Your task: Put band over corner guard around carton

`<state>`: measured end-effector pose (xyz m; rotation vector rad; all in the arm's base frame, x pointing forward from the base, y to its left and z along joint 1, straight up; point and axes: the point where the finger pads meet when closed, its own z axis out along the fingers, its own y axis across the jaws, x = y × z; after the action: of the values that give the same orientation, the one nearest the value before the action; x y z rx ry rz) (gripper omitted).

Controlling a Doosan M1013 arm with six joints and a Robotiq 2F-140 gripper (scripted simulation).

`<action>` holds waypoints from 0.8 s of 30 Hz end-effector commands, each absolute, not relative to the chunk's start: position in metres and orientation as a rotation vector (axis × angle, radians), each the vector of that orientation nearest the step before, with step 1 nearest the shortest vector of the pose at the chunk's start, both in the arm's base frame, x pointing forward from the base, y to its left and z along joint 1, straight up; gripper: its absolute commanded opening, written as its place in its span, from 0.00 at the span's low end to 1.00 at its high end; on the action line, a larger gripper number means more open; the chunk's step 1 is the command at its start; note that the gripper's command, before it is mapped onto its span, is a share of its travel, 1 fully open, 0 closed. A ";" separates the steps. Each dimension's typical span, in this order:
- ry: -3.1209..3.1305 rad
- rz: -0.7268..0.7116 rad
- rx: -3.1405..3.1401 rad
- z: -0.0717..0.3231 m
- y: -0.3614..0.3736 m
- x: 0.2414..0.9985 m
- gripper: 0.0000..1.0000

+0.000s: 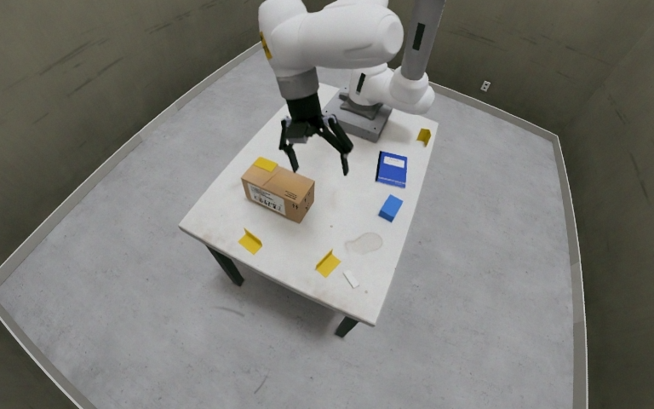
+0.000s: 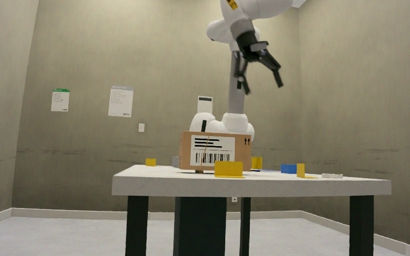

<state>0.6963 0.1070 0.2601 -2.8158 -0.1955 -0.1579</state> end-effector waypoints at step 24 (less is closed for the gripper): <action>-0.022 -0.004 -3.137 0.172 -0.071 0.622 1.00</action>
<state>0.6212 -0.0709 0.1713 -3.1377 -0.0224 -0.0018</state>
